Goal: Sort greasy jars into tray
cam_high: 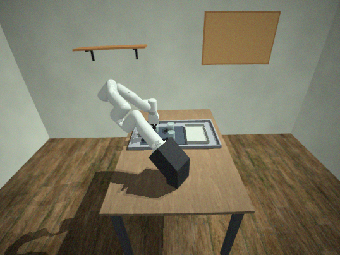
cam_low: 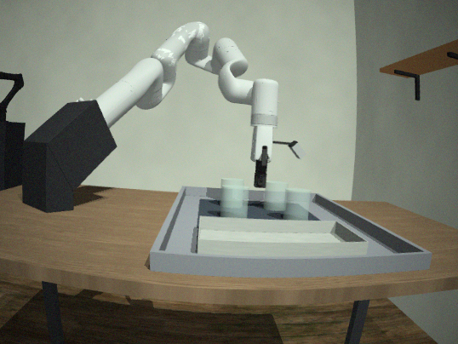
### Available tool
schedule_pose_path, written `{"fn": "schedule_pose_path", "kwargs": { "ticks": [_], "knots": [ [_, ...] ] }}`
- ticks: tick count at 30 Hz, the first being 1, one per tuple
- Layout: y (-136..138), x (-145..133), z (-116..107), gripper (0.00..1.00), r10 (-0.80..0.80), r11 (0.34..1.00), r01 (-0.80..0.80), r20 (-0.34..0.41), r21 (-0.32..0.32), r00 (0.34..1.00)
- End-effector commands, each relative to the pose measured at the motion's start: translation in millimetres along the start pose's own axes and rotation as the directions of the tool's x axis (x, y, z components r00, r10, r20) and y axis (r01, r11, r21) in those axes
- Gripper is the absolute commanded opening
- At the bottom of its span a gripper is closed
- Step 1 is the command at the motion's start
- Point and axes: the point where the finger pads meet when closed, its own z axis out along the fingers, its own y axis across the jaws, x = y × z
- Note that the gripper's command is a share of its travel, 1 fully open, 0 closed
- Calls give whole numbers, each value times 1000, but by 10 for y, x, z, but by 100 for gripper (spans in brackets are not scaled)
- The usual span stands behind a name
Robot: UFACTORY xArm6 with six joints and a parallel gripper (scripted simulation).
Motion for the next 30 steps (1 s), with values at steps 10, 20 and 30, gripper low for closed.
{"fn": "schedule_pose_path", "kwargs": {
  "ticks": [10,20,30],
  "knots": [
    [-1,28,-19,0,-1,1000,1,-3,-1,1000],
    [-1,39,-27,0,-1,1000,1,-3,-1,1000],
    [-2,52,-38,0,-1,1000,1,-3,-1,1000]
  ]
}}
